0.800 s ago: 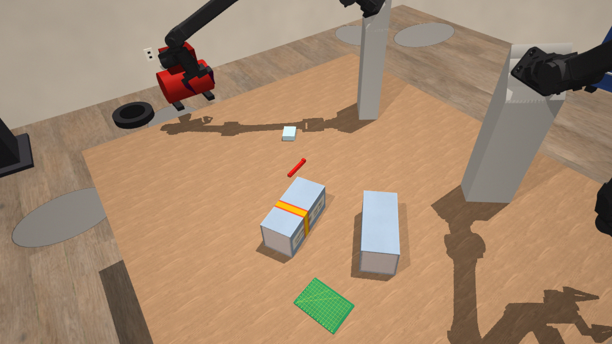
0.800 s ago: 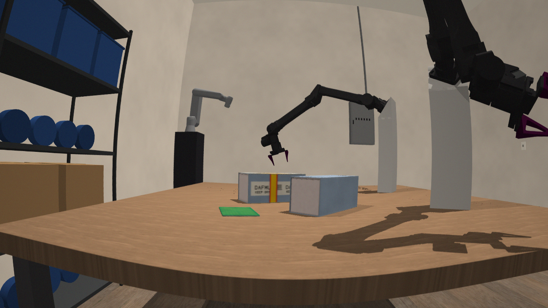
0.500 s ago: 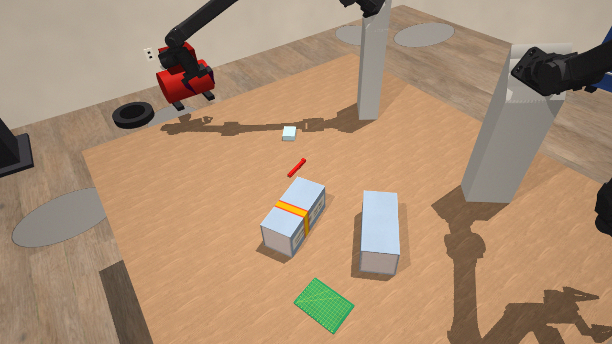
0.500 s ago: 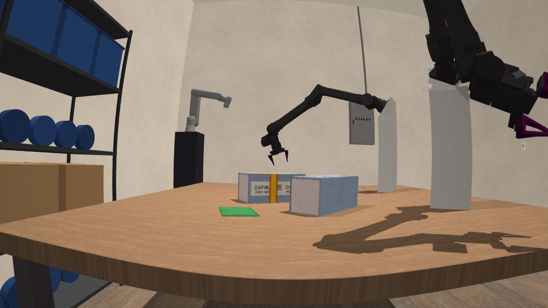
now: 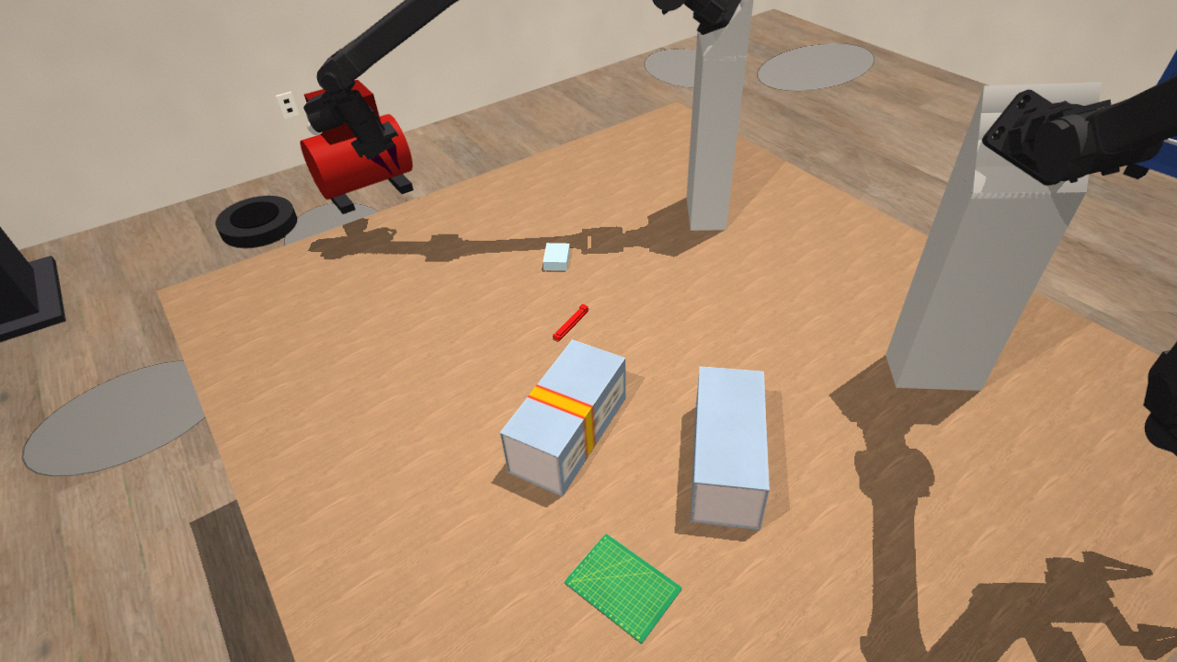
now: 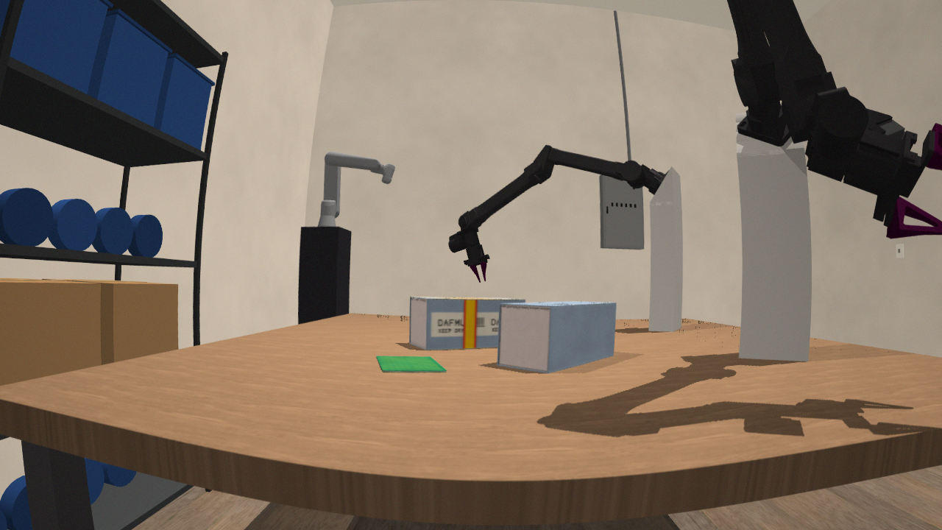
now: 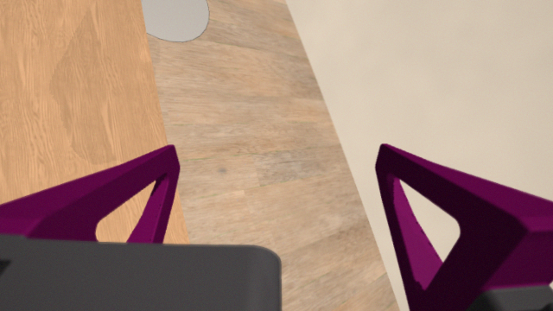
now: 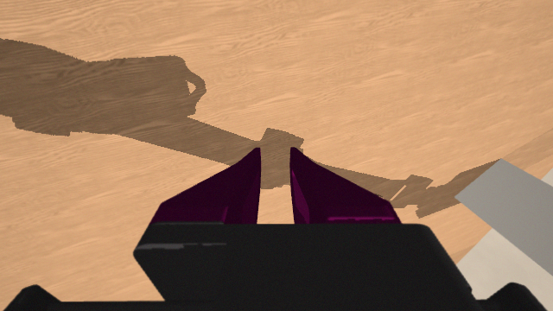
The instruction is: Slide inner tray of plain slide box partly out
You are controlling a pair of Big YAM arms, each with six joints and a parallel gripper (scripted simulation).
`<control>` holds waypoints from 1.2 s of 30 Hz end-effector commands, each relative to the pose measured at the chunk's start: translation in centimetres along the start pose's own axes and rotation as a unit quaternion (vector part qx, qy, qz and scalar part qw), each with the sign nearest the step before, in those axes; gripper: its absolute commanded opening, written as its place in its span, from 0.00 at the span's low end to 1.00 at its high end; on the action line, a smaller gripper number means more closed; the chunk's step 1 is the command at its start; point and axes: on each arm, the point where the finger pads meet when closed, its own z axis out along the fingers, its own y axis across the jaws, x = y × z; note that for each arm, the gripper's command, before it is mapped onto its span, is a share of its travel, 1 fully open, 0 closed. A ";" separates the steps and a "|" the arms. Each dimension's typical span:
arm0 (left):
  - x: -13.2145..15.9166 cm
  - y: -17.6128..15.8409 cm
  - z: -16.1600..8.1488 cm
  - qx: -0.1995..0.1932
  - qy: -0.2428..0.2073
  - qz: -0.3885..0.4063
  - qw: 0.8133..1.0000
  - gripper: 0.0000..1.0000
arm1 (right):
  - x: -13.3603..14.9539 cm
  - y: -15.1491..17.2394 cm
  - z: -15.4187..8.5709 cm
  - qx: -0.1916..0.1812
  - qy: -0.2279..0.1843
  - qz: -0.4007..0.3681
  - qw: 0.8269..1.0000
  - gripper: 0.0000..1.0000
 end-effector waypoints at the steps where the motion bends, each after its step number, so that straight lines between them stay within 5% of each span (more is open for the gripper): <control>1: -0.1 -0.2 -0.1 0.002 0.000 -0.003 1.000 1.00 | -0.4 0.6 -0.7 -0.009 -0.004 0.002 1.000 0.00; 11: -0.1 -0.2 -0.1 0.002 0.000 -0.002 1.000 1.00 | -0.4 0.6 -0.7 -0.009 -0.004 0.002 1.000 0.00; 12: -0.1 -0.2 -0.1 0.002 0.000 -0.003 1.000 0.00 | -0.4 0.6 -0.7 -0.009 -0.004 0.002 1.000 0.00; 36: 1.7 1.2 -0.7 -0.010 0.017 0.057 0.998 0.00 | -1.4 -0.2 -0.8 -0.018 -0.009 -0.016 1.000 0.00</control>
